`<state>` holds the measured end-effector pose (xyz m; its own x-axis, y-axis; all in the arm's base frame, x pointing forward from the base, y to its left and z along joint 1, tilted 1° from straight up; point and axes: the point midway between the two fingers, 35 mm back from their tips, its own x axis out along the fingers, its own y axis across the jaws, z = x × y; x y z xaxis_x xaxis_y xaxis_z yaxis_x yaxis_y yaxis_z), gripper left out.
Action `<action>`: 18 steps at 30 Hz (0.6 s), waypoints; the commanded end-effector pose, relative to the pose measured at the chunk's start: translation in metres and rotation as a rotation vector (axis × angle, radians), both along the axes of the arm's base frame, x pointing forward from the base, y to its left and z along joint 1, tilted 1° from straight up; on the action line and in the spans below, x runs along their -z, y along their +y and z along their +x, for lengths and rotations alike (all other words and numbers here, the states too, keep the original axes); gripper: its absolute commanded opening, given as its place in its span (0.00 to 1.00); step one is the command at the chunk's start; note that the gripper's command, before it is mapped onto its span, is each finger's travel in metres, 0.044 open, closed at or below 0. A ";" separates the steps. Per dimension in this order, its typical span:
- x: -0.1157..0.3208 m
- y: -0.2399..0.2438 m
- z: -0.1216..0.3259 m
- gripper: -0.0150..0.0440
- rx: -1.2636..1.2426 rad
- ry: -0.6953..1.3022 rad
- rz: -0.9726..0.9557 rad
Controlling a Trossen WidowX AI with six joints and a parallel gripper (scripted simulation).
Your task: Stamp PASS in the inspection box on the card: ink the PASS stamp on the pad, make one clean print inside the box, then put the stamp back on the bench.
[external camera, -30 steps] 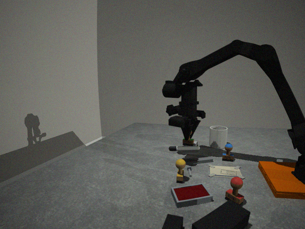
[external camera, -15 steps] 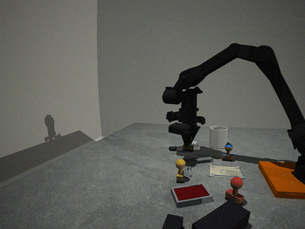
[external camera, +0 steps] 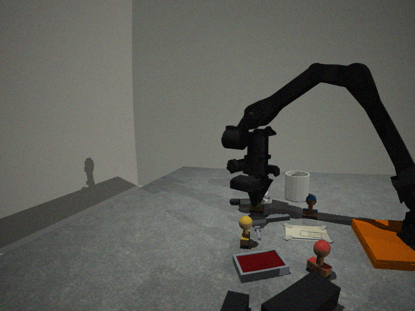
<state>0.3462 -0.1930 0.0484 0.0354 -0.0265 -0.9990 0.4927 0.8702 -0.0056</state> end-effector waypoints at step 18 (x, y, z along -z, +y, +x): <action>-0.072 -0.002 0.003 0.68 -0.003 0.000 0.000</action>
